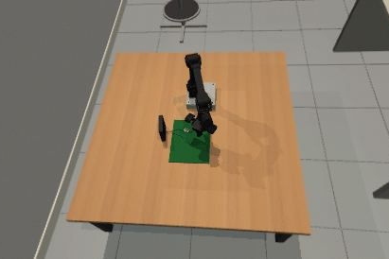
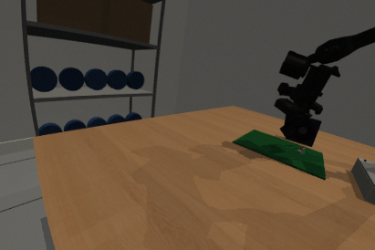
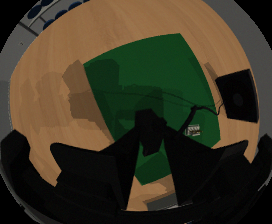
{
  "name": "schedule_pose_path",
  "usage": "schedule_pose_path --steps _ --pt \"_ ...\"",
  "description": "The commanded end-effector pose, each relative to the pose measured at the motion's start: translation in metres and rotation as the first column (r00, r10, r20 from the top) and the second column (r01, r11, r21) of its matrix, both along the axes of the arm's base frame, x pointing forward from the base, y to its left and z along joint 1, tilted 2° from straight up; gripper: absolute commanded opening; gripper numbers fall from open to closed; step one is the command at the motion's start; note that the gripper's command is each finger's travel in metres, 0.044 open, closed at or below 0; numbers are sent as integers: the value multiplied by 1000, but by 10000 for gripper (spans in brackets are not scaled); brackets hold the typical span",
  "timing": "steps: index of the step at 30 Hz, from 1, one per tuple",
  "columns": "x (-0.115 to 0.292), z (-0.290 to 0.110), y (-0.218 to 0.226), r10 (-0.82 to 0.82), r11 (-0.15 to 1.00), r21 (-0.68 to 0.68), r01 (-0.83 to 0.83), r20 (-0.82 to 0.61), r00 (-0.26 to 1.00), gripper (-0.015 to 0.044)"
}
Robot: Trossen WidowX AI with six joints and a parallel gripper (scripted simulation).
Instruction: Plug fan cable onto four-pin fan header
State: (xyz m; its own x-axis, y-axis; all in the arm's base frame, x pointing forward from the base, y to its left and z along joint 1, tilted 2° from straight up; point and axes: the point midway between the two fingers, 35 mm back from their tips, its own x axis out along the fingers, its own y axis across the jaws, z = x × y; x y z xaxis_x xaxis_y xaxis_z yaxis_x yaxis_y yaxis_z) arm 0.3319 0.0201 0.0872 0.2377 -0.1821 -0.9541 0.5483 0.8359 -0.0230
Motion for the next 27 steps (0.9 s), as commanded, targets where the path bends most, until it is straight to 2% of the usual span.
schedule_pose_path --steps 1,27 --pt "1 -4 1 16 999 -29 -15 20 1000 0" --pt "13 -18 9 81 977 -208 -38 203 976 0"
